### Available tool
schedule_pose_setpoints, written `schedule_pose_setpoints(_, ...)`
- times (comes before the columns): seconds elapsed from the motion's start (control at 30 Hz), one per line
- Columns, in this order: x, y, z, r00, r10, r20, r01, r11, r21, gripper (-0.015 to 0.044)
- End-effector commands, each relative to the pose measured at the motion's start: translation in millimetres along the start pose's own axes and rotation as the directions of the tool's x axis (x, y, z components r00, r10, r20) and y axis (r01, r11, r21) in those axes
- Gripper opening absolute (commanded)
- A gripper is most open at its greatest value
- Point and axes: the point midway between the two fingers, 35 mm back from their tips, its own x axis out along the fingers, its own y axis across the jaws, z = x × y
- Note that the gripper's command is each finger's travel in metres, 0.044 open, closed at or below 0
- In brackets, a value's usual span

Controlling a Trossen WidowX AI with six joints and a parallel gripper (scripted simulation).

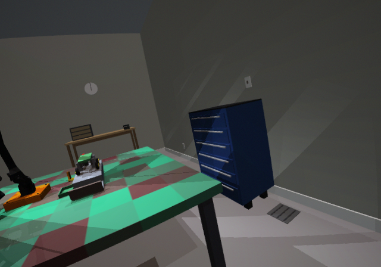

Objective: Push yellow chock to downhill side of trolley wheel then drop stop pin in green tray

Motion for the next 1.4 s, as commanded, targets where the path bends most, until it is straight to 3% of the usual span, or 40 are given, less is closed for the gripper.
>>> schedule_pose_setpoints(0.0, -0.4, 0.0, -0.3, 1.000, 0.000, -0.002, 0.000, 1.000, 0.002, 0.0374)
schedule_pose_setpoints(0.23, -23.8, -1.0, -14.5, 0.994, 0.010, -0.107, 0.000, 0.996, 0.091, 0.0190)
schedule_pose_setpoints(0.77, -109.3, -17.2, -41.4, 0.898, 0.009, -0.440, 0.140, 0.942, 0.305, 0.0190)
schedule_pose_setpoints(1.37, -206.7, -56.6, -28.9, 0.666, -0.069, -0.743, 0.441, 0.840, 0.317, 0.0190)
